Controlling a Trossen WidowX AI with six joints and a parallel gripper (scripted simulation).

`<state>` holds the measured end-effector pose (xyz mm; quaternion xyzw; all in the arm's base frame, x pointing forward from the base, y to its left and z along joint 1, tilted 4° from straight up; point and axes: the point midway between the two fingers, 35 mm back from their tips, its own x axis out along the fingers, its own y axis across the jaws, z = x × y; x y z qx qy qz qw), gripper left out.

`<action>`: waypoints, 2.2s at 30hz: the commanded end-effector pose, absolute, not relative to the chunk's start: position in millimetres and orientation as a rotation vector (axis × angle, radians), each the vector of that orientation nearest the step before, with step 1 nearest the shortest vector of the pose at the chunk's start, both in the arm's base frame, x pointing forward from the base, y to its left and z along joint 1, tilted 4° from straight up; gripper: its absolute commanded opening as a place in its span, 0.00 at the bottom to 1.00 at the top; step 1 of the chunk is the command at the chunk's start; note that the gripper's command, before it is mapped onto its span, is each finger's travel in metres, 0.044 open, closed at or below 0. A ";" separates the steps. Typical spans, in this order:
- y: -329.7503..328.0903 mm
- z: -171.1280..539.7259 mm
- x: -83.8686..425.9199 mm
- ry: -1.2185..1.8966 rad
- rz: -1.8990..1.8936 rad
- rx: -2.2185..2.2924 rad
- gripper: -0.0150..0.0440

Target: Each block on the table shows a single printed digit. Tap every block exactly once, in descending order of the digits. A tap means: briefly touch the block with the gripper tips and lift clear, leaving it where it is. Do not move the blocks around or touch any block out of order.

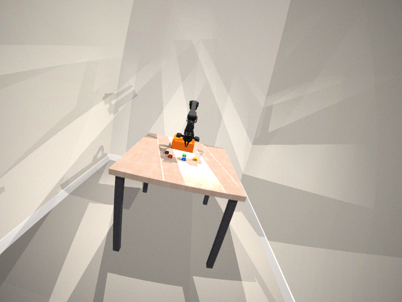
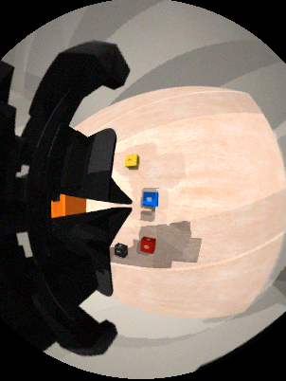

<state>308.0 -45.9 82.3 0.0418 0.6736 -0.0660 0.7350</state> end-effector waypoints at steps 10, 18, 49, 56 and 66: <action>38.4 89.9 282.6 1.490 -0.146 0.097 0.29; 64.8 73.6 271.5 1.491 -0.147 0.092 0.29; 61.7 -23.3 276.9 1.490 -0.145 0.097 0.29; 62.4 -17.8 278.5 1.481 -0.145 0.102 0.29; 64.9 36.2 275.8 1.490 -0.145 0.098 0.29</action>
